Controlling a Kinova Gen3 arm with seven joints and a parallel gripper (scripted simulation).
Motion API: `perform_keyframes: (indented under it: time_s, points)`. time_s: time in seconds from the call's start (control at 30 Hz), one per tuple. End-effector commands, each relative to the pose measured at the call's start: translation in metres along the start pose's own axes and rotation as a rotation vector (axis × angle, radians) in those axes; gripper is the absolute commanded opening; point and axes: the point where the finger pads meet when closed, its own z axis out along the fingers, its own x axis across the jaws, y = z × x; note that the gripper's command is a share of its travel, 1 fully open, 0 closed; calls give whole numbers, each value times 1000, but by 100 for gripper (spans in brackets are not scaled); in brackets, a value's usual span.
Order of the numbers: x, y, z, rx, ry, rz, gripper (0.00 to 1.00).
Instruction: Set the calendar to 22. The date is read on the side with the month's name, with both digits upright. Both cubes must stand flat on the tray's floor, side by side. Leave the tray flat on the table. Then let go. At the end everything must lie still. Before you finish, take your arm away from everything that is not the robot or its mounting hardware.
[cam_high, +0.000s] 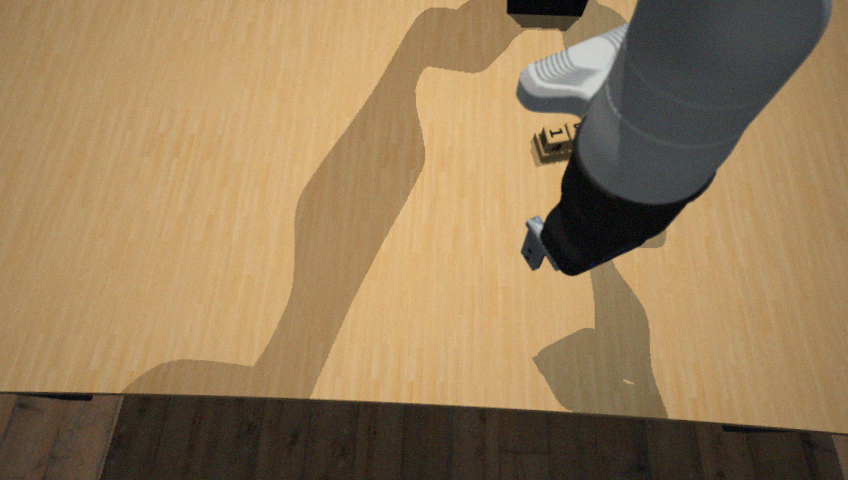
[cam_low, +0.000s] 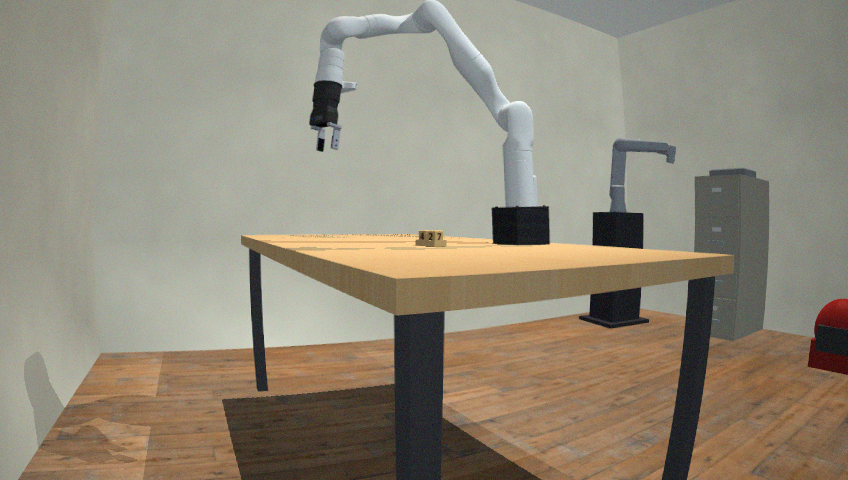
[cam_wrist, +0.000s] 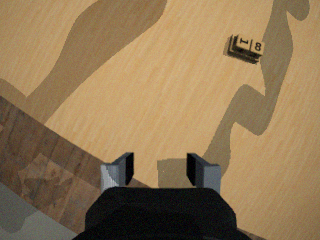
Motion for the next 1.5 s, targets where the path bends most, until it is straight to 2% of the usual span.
perform_keyframes:
  time_s: [0.0, 0.3, 0.37, 0.63, 0.87, 1.13, 1.47]
  points:
    - [20, -14, 9, 8, -11, 24, 100]
    - [86, -79, 50, 38, -10, 115, 100]
    - [86, -79, 50, 38, -10, 115, 100]
    - [140, -149, 75, 62, -9, 195, 100]
    - [170, -194, 84, 74, -7, 243, 100]
    - [180, -211, 86, 79, -6, 256, 100]
    - [182, -214, 86, 81, -4, 254, 100]
